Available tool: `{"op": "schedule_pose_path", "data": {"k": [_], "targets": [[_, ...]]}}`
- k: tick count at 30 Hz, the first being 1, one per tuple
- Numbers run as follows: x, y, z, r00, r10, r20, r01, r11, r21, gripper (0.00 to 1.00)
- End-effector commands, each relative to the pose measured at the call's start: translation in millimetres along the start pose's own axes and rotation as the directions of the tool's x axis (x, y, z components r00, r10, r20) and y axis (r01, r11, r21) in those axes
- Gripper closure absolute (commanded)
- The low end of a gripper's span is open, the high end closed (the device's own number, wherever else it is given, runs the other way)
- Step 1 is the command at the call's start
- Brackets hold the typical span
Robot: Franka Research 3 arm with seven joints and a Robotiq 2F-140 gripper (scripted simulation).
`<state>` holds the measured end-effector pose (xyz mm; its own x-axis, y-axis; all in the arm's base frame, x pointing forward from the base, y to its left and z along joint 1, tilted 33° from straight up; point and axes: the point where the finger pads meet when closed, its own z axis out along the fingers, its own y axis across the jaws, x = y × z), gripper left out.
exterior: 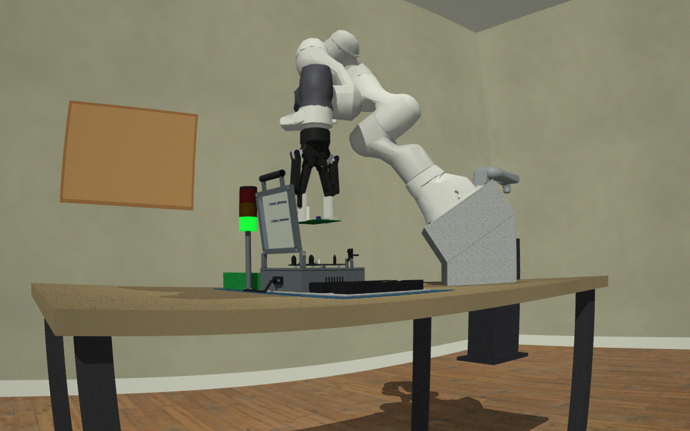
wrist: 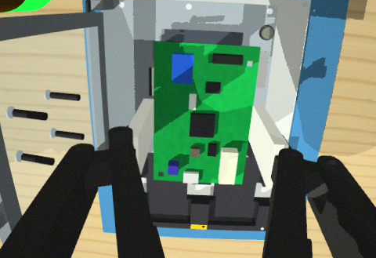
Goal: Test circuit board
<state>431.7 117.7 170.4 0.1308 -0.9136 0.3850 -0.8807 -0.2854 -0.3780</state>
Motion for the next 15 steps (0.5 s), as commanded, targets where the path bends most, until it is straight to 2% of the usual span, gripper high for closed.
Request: {"op": "schedule_pose_path", "data": {"k": [1,15], "targets": [[7.1,-1.2,2.0,1.0,-0.009,-0.001,0.009,1.0,0.0,0.54],[65.4,-14.7,20.0,1.0,-0.009,-0.001,0.009,1.0,0.0,0.54]]}}
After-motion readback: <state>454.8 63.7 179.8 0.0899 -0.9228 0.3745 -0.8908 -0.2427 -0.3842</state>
